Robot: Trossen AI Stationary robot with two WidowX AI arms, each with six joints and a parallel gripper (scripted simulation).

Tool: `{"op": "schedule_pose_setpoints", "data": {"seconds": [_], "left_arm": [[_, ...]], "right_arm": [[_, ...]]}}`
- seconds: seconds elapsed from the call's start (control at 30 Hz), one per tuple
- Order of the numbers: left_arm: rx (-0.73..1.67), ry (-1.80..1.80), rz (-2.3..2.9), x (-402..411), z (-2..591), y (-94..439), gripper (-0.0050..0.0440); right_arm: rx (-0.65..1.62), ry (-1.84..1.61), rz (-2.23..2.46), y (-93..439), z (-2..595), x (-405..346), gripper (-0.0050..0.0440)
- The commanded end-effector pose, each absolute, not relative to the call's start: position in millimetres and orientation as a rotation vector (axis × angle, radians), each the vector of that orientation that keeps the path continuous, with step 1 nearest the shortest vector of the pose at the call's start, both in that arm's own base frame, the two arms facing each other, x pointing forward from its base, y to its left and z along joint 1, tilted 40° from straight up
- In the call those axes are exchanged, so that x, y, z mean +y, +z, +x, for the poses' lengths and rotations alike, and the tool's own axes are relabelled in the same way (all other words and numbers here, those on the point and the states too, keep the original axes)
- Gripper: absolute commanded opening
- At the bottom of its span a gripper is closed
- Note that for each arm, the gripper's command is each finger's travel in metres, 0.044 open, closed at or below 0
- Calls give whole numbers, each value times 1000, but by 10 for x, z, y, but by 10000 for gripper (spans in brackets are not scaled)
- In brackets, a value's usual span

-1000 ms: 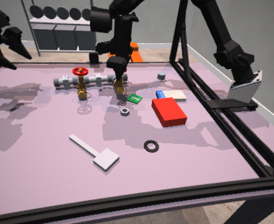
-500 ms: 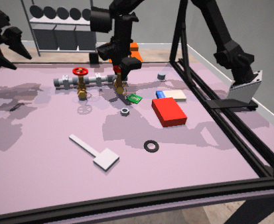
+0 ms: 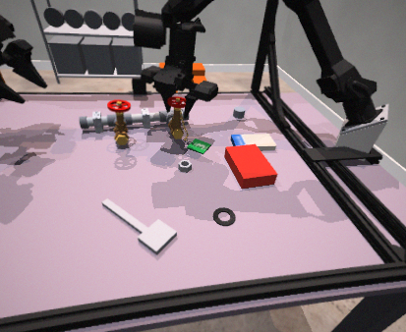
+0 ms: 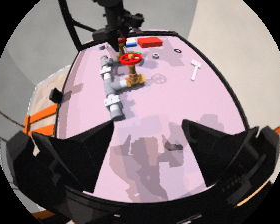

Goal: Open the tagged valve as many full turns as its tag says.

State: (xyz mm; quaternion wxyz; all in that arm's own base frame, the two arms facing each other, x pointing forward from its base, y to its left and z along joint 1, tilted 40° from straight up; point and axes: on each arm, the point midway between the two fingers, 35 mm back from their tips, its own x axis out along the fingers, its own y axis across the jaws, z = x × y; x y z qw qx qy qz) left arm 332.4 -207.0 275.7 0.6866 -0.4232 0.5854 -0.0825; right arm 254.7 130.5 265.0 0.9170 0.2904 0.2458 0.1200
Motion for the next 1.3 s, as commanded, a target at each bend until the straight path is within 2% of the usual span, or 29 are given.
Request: {"op": "schedule_pose_setpoints", "data": {"seconds": [0.0, 0.23, 0.3, 0.6, 1.27], "left_arm": [[1311, -185, -948, -2070, 3324, 2757, 24], [1311, -185, -948, -2070, 3324, 2757, 192], [1311, -185, -948, -2070, 3324, 2757, 192], [1311, -185, -948, -2070, 3324, 2757, 400], [1035, -728, -131, -2065, 3324, 2753, 400]], "right_arm": [[506, 247, 597, 2650, 2547, 1305, 400], [506, 247, 597, 2650, 2547, 1305, 400], [506, 247, 597, 2650, 2547, 1305, 400], [506, 247, 597, 2650, 2547, 1305, 400], [506, 247, 597, 2650, 2547, 1305, 400]]}}
